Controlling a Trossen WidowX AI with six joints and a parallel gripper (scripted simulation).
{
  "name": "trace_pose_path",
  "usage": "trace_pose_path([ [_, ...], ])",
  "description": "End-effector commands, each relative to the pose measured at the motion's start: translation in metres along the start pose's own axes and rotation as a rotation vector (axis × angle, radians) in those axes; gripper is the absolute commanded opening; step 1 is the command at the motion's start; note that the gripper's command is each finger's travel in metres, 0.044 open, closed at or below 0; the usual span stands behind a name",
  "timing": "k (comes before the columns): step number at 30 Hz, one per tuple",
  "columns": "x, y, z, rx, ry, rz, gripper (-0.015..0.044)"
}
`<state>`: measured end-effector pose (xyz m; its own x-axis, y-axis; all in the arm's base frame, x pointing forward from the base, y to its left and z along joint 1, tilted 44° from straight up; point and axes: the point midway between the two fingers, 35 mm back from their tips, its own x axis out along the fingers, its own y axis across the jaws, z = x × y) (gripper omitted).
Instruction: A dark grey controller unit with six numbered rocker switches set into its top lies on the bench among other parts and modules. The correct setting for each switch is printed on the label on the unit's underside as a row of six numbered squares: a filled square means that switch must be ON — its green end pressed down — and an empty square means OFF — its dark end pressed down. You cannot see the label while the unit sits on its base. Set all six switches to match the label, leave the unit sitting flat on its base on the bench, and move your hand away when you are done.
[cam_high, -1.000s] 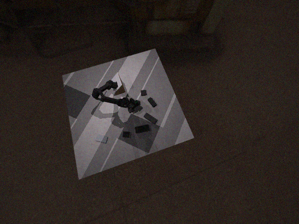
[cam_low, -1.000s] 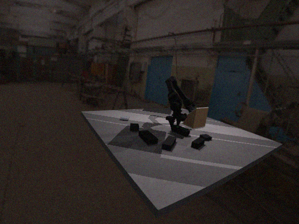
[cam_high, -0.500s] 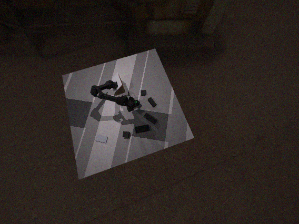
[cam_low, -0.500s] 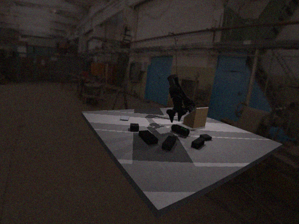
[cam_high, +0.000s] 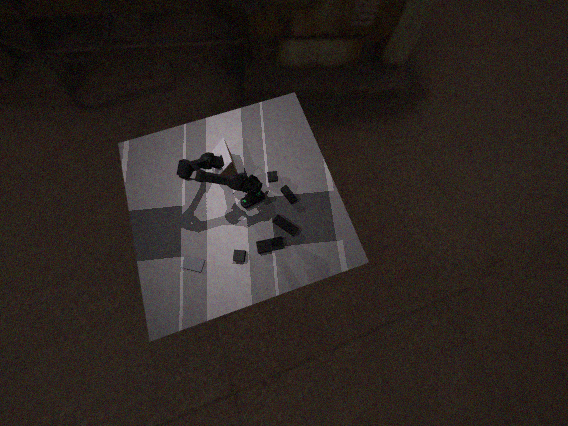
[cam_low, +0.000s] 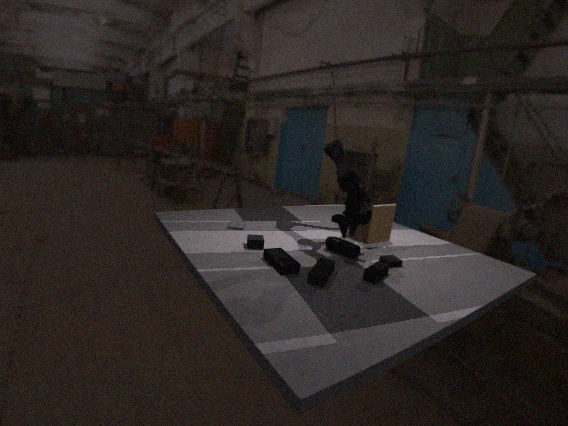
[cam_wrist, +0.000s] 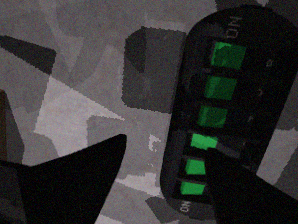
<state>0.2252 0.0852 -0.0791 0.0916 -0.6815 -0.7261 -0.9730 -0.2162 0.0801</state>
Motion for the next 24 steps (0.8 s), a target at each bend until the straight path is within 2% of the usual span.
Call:
trace_pose_path([
  [1, 0.0044, 0.0089, 0.0075, 0.018, -0.005, -0.002, 0.0125],
  [6, 0.0044, 0.0089, 0.0075, 0.018, -0.005, -0.002, 0.0],
  [24, 0.0043, 0.0085, 0.0065, 0.013, -0.001, -0.003, 0.0],
])
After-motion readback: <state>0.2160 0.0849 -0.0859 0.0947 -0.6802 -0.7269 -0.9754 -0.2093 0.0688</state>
